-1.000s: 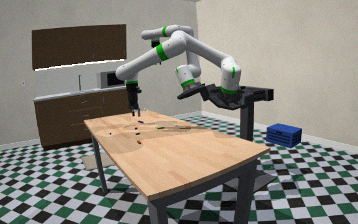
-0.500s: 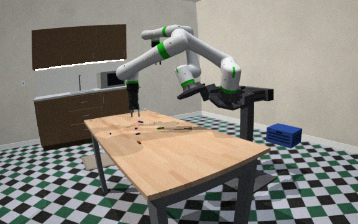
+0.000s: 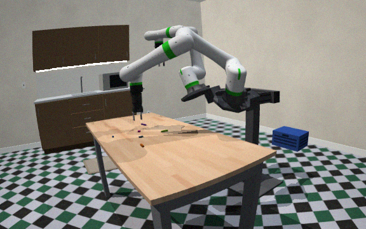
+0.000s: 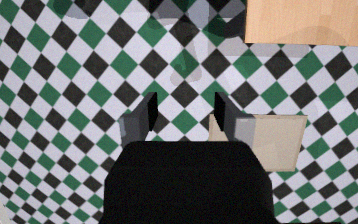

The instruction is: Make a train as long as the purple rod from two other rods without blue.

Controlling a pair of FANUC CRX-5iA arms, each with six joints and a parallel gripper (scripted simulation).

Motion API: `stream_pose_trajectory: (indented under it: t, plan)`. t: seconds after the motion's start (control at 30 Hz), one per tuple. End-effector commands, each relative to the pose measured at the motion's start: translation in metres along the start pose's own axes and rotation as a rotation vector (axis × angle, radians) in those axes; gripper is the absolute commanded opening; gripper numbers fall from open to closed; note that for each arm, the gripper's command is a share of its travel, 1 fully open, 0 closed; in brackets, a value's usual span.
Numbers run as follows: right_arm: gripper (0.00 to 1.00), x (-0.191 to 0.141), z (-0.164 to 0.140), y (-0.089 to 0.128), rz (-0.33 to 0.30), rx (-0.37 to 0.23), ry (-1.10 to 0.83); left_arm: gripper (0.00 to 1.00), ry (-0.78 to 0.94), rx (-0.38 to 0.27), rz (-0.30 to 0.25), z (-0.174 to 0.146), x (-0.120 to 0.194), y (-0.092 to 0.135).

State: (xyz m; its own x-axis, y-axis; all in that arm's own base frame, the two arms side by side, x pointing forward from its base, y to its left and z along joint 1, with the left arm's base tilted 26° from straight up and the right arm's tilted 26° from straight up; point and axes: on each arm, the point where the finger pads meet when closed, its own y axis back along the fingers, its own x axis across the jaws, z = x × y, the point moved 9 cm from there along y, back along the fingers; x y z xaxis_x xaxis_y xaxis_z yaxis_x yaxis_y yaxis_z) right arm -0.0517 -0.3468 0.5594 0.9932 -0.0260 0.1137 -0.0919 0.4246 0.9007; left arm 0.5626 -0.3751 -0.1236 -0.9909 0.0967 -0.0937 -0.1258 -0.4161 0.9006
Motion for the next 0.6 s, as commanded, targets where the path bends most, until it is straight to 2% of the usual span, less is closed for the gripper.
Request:
stream_pose_trajectory:
  t: [0.0, 0.57]
  plan:
    - [1.00, 0.000, 0.000, 0.001, 0.000, -0.002, 0.000, 1.00, 0.136, 0.000, -0.010, 0.006, -0.003, 0.002]
    - [1.00, 0.000, 0.000, 0.001, 0.000, -0.002, 0.000, 1.00, 0.656, 0.003, -0.010, 0.040, -0.014, 0.003]
